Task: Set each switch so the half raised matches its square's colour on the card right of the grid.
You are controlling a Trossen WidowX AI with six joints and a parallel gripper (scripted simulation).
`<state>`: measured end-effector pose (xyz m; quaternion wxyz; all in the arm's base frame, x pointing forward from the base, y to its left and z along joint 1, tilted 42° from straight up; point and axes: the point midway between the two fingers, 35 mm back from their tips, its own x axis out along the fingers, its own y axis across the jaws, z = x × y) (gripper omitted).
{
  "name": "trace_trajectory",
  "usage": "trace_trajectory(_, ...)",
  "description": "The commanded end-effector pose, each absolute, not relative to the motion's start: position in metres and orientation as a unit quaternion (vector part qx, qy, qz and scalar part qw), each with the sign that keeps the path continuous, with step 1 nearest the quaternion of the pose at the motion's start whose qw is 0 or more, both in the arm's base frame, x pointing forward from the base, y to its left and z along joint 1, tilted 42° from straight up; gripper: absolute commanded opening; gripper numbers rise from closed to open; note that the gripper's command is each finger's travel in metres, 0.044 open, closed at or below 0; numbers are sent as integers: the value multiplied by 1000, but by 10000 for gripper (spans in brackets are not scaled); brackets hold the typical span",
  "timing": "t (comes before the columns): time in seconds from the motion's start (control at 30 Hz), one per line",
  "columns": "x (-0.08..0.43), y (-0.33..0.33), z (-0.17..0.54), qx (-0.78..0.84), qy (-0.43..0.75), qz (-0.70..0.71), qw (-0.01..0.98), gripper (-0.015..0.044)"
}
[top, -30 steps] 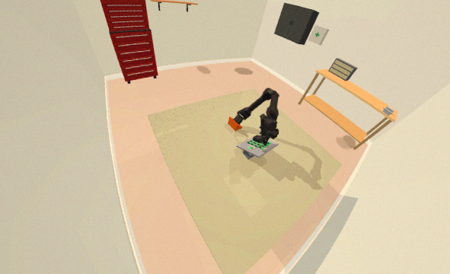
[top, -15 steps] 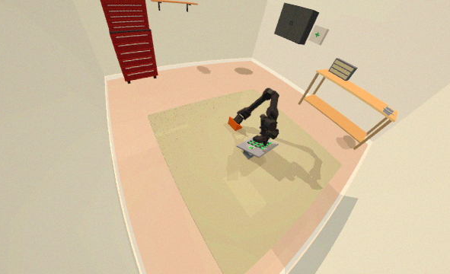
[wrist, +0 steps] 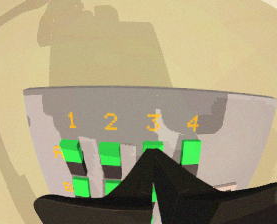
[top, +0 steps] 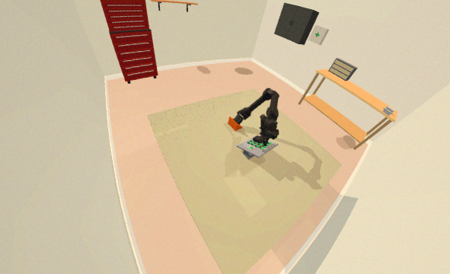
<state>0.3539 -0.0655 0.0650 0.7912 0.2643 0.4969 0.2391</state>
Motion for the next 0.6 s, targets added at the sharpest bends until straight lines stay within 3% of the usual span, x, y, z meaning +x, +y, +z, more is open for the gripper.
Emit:
trace_trajectory(0.0,354,-65,64,266,498,238,790,0)
trace_trajectory(0.57,310,-102,102,267,489,234,797,0)
